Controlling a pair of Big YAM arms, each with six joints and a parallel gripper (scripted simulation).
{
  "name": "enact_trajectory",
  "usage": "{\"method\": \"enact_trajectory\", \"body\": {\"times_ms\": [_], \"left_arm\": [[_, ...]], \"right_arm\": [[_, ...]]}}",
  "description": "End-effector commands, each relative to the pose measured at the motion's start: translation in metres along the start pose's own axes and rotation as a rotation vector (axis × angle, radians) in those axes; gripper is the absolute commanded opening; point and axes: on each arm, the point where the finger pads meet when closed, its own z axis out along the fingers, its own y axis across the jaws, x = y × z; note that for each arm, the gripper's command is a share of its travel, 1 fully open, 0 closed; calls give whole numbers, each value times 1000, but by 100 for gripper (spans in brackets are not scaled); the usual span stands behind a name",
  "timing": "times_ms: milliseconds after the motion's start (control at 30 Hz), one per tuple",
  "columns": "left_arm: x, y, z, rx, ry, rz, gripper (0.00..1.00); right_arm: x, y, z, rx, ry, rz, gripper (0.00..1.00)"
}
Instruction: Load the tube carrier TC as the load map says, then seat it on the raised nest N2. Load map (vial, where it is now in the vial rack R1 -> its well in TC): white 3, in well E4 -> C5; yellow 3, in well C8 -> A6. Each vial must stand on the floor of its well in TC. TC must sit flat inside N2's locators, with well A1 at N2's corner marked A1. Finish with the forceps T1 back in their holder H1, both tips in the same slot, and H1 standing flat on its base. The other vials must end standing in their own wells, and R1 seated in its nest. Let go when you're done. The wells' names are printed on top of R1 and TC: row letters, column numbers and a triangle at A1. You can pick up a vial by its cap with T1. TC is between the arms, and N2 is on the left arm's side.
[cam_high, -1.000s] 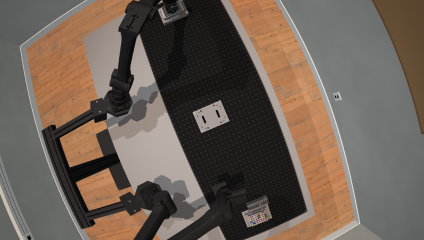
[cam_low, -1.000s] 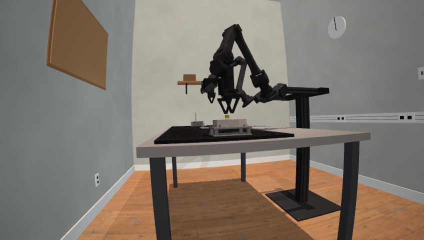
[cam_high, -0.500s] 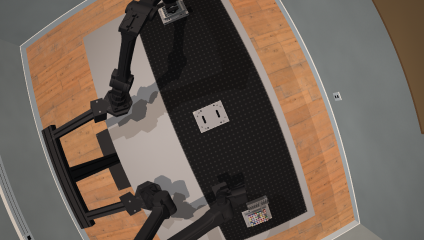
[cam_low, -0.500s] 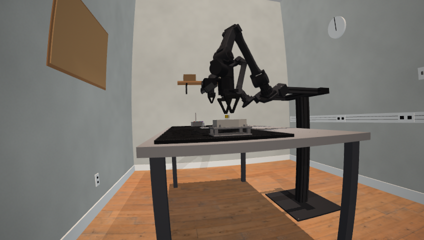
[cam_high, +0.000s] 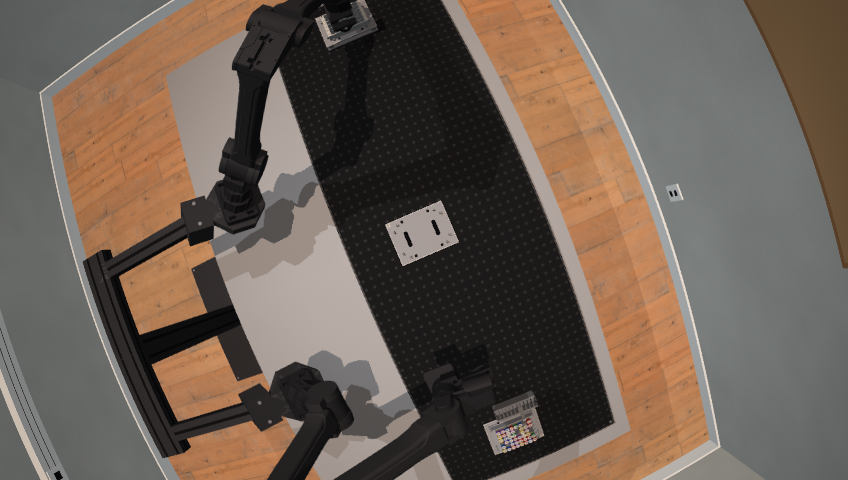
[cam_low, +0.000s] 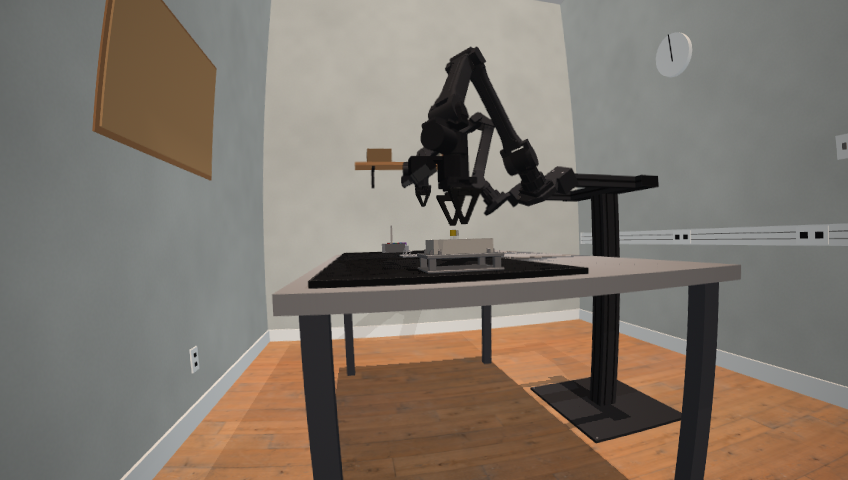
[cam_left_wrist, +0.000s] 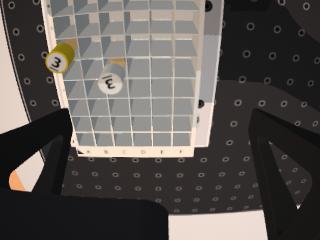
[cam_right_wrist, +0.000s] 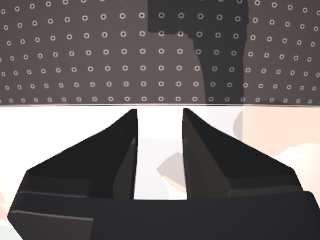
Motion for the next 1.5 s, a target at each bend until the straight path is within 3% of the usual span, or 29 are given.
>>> {"method": "enact_trajectory", "body": {"times_ms": [0, 1467], "left_arm": [[-13, -8, -19, -28, -34, 9, 100], [26, -155, -68, -7, -15, 0, 100]], "right_arm": [[-10, -3, -8, 3, -19, 15, 24], [-10, -3, -8, 3, -19, 15, 24]]}}
